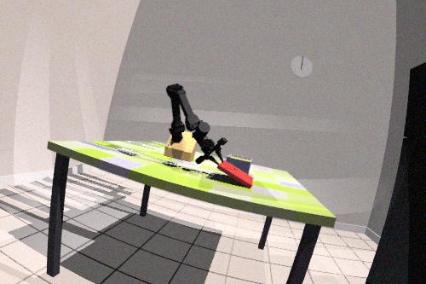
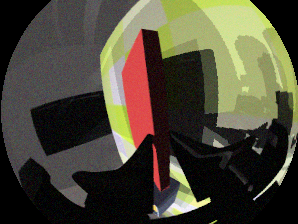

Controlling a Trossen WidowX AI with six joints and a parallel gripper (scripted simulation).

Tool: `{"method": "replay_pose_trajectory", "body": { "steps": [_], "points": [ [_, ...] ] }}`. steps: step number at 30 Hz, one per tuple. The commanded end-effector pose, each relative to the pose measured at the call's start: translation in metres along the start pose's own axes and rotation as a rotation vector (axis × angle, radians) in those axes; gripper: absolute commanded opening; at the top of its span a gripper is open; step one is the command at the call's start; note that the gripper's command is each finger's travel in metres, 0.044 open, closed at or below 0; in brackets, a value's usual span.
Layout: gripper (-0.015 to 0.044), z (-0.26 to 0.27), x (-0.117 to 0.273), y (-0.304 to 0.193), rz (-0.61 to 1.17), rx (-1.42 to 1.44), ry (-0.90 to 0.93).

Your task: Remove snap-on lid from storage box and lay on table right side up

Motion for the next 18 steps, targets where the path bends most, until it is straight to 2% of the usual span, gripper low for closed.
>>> {"method": "replay_pose_trajectory", "body": {
  "steps": [1,11,13,18],
  "points": [
    [0.0,-0.009,-0.005,-0.006,0.017,-0.006,-0.022],
    [0.0262,0.002,0.0,0.003,0.017,-0.006,-0.021],
    [0.0275,0.002,0.0,0.003,0.017,-0.006,-0.021],
    [0.0406,-0.003,0.007,0.0,0.017,-0.006,-0.022]
  ]
}}
Point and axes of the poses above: the point midway between the two fingers, 35 mm back from their tips, its own x axis back along the fingers, its own z axis across the jaws, y = z × x, the point moved 7 cm from there along x, back along the fingers, and after that the axes turned 10 degrees about x, right-handed, at the moved point
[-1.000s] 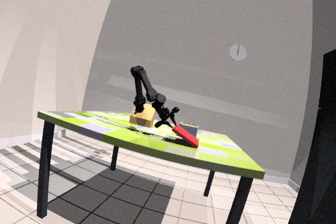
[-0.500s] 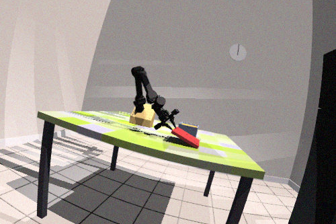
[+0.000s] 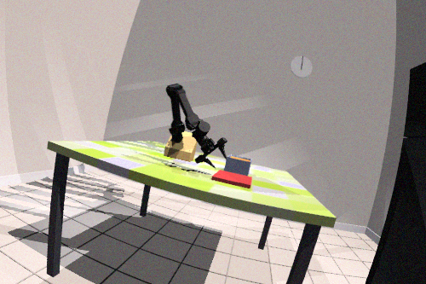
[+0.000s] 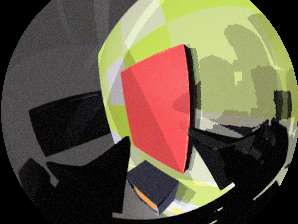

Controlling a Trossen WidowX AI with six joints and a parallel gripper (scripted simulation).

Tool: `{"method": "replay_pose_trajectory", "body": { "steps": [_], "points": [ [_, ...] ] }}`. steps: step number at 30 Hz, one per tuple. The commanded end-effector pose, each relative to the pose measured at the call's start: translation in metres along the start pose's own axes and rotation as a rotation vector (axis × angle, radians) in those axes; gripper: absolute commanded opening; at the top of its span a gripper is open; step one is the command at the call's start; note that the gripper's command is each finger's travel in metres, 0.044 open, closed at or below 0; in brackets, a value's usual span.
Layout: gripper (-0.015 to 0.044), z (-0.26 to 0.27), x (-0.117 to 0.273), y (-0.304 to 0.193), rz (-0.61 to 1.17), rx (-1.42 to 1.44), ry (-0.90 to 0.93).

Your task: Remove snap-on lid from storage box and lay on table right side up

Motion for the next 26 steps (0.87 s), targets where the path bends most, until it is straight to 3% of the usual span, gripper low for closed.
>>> {"method": "replay_pose_trajectory", "body": {
  "steps": [1,26],
  "points": [
    [0.0432,-0.006,0.005,-0.003,0.008,-0.003,-0.005],
    [0.044,-0.038,0.043,-0.009,0.01,0.0,-0.007]
  ]
}}
Point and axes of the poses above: the point midway between the two fingers, 35 mm back from their tips, its own x axis back along the fingers, its own z axis across the jaws, y = z × x, the point moved 7 cm from there along x, back along the fingers, and after that the axes turned 10 degrees about x, right-handed, at the moved point
